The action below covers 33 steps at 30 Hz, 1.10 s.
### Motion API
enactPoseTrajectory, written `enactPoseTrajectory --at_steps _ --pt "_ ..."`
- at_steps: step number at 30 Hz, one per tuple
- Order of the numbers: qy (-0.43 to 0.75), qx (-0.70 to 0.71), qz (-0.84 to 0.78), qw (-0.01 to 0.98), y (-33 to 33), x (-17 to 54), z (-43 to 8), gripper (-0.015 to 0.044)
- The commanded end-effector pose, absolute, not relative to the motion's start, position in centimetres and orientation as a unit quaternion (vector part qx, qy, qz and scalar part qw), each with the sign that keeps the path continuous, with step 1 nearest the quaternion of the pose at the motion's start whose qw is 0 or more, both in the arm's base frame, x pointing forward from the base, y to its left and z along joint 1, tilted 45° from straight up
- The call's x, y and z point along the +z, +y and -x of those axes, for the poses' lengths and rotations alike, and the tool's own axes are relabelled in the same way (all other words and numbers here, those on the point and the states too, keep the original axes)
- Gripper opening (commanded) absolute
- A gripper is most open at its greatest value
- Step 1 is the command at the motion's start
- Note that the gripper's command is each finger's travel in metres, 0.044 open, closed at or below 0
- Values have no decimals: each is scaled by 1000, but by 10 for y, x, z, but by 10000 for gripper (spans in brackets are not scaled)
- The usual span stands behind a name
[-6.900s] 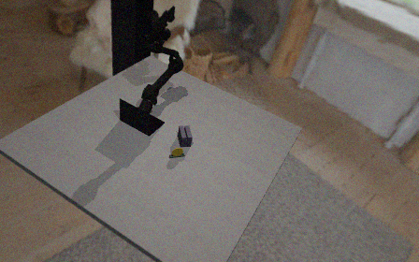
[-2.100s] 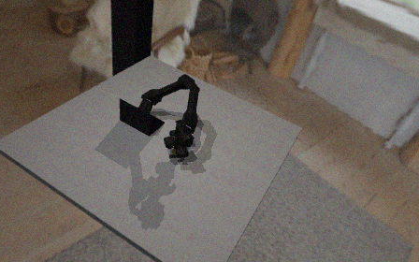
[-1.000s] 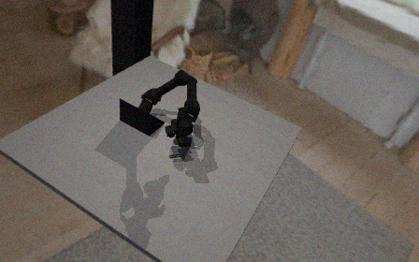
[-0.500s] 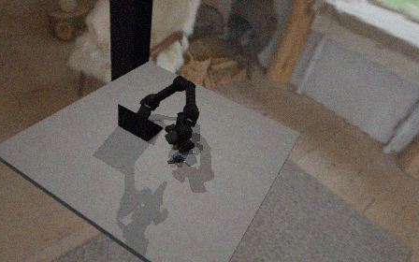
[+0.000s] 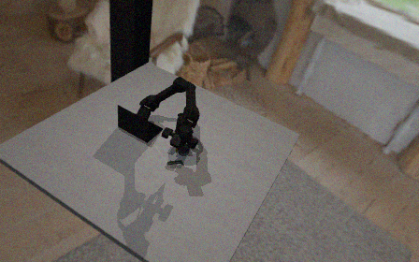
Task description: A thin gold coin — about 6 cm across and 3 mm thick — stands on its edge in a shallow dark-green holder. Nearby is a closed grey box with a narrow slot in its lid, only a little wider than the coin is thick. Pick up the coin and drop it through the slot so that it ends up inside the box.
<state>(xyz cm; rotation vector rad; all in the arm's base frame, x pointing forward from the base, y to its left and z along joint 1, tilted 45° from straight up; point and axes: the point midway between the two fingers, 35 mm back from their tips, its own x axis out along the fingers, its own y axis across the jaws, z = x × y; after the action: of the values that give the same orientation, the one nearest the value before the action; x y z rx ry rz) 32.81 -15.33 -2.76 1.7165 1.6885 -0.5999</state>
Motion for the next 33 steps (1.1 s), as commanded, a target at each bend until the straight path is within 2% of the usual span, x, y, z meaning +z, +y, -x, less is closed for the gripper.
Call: enactPoseTrajectory --at_steps 1,15,33 --pt "657 -186 -632 367 -154 -26 -330 0" --pt "682 -31 -532 502 -153 -25 -332 0" --pt "682 -30 -530 503 -133 -3 -328 0"
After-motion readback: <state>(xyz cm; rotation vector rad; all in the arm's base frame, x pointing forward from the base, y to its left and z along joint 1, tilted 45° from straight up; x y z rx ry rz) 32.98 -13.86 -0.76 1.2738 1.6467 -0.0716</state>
